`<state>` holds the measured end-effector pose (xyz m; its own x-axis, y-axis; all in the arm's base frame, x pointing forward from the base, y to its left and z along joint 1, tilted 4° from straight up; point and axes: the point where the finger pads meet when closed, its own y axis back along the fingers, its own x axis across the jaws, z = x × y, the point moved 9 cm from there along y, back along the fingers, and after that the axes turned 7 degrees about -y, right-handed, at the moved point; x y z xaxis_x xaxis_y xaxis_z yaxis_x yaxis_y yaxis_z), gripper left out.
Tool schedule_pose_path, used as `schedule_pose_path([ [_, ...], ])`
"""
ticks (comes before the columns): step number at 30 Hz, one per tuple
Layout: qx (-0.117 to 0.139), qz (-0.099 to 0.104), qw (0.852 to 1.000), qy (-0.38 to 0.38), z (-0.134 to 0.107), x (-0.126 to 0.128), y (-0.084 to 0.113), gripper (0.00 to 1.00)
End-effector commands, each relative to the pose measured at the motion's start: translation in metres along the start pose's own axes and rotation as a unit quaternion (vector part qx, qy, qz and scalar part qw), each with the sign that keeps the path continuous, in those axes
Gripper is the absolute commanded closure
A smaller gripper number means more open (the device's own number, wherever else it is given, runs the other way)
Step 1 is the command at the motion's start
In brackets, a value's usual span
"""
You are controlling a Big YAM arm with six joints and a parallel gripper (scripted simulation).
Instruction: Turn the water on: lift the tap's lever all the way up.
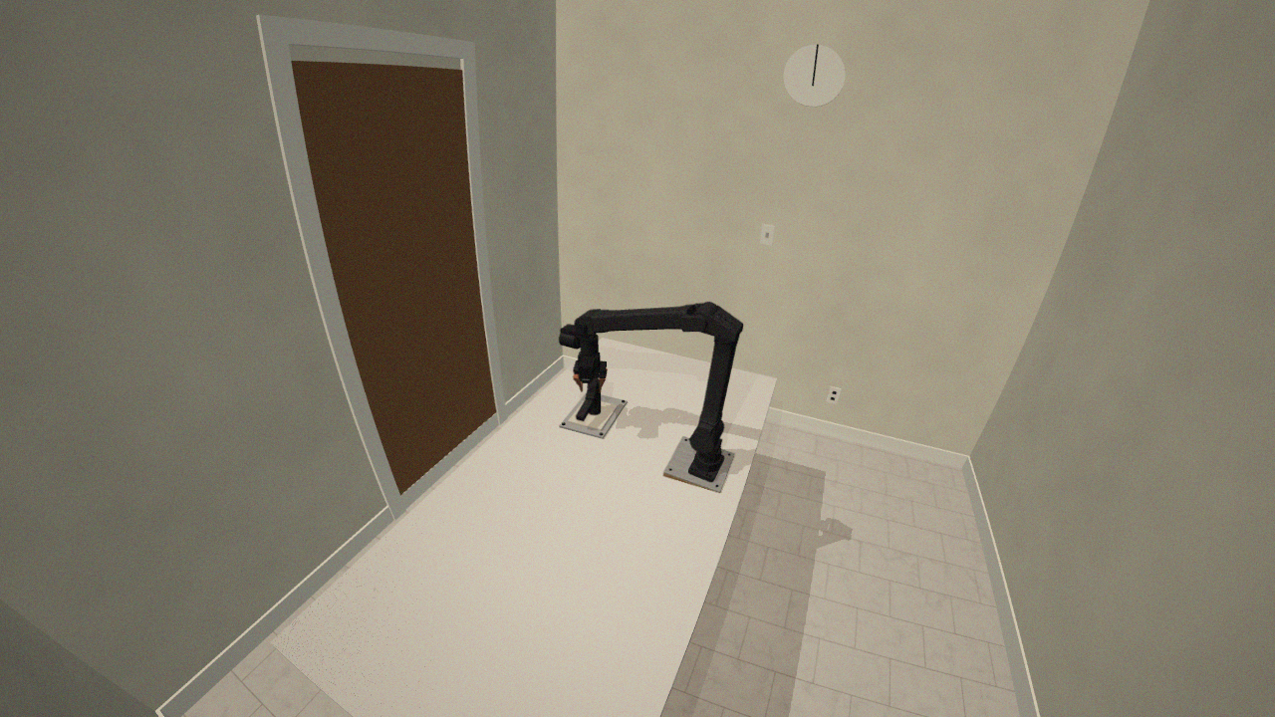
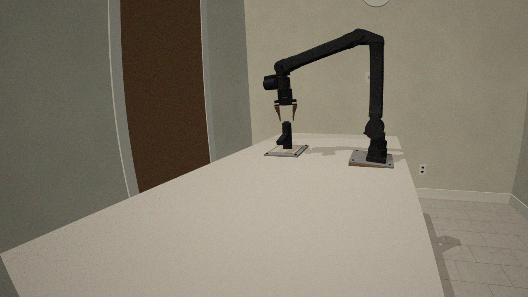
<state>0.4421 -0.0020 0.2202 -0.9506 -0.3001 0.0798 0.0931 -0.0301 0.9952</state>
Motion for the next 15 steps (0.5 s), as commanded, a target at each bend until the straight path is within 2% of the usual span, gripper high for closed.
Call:
schedule_pose_path([
  [1, 0.004, -0.015, 1.000, -0.011, -0.0071, -0.0036, 0.0041, 0.38],
  [15, 0.007, -0.024, 1.000, -0.009, -0.0062, -0.0055, 0.0039, 0.38],
])
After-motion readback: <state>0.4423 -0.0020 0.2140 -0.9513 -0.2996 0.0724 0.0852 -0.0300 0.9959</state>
